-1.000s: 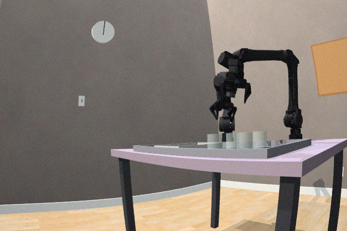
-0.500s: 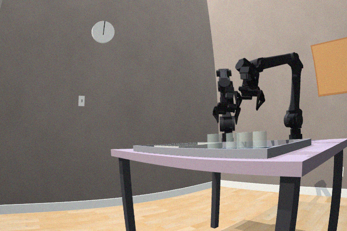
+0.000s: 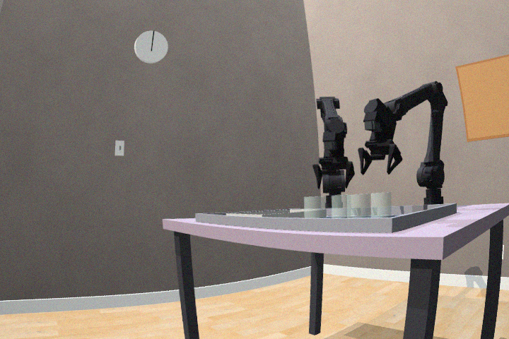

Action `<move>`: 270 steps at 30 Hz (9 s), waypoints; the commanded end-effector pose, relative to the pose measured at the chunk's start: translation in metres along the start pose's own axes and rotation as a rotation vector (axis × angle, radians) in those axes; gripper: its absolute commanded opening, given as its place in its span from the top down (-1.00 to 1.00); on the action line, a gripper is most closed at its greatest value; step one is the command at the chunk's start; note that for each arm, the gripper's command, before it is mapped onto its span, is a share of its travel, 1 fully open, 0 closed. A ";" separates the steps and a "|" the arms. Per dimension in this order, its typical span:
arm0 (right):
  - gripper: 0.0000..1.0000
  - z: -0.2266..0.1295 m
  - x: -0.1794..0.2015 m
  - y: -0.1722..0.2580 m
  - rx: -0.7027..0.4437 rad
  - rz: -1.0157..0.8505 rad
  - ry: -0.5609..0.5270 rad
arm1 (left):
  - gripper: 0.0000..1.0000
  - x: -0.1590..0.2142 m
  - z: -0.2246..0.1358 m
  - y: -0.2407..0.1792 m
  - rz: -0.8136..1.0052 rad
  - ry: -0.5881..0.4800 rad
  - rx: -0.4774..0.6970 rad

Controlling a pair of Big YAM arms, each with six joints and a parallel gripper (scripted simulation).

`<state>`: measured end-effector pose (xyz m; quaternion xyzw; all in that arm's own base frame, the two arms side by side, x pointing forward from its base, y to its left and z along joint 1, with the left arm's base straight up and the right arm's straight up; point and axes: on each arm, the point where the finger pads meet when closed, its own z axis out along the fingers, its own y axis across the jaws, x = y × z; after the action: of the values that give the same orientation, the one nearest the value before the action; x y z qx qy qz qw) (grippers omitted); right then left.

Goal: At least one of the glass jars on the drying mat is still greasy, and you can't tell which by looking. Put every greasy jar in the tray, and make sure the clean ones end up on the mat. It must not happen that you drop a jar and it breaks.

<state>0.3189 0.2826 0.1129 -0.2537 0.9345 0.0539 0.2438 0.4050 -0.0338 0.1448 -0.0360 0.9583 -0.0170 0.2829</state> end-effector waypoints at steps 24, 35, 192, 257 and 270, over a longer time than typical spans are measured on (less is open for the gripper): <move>0.81 0.012 0.013 -0.012 0.096 0.489 0.492 | 0.81 0.034 0.038 0.068 0.056 0.565 -0.039; 0.81 0.013 0.000 -0.006 0.088 0.493 0.469 | 0.81 0.044 0.051 0.068 0.056 0.563 -0.039; 0.81 0.071 -0.107 -0.070 0.093 0.490 0.475 | 0.81 -0.079 0.095 0.058 0.073 0.535 -0.039; 1.00 0.095 -0.086 -0.068 0.092 0.482 0.474 | 1.00 -0.056 0.113 0.055 0.068 0.557 -0.036; 1.00 0.095 -0.085 -0.069 0.093 0.482 0.475 | 1.00 -0.103 0.074 0.049 0.067 0.467 -0.035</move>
<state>0.4508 0.2788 0.0742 -0.0149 0.9999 0.0034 0.0047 0.5021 0.0248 0.0748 -0.0037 1.0000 0.0011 -0.0035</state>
